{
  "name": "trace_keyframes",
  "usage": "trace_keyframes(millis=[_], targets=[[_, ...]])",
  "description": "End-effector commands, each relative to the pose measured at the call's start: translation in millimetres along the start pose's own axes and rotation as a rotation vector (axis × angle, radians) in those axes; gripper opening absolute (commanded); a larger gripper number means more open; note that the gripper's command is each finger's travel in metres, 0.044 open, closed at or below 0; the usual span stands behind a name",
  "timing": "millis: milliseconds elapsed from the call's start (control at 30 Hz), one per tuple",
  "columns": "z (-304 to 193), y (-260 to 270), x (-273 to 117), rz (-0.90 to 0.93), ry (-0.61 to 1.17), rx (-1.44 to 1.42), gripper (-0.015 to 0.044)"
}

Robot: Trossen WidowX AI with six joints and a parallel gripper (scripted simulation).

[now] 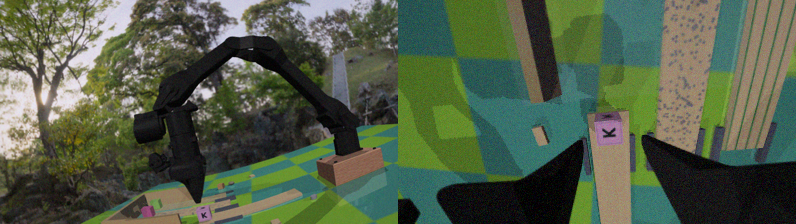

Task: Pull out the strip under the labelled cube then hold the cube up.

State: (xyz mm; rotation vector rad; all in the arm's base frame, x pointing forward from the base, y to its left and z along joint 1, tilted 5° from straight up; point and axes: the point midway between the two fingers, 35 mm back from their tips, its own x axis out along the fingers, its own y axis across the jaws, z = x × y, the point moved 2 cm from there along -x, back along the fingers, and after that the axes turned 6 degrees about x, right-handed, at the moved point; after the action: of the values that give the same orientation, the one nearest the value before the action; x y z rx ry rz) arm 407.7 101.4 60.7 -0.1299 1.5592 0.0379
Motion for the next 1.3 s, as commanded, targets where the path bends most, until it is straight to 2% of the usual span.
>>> trace_keyframes(millis=[0,733,1033,1167,1267], targets=[[-1.0,0.1,11.0,-0.001,0.012,-0.005,0.0250],[-2.3,0.7,46.5,-0.001,0.012,-0.006,0.0250],[-2.4,0.7,47.6,-0.001,0.012,-0.006,0.0250],[-1.7,0.7,45.1,-0.001,0.008,0.000,0.0145],[-1.7,0.7,45.1,-0.001,0.008,0.000,0.0125]])
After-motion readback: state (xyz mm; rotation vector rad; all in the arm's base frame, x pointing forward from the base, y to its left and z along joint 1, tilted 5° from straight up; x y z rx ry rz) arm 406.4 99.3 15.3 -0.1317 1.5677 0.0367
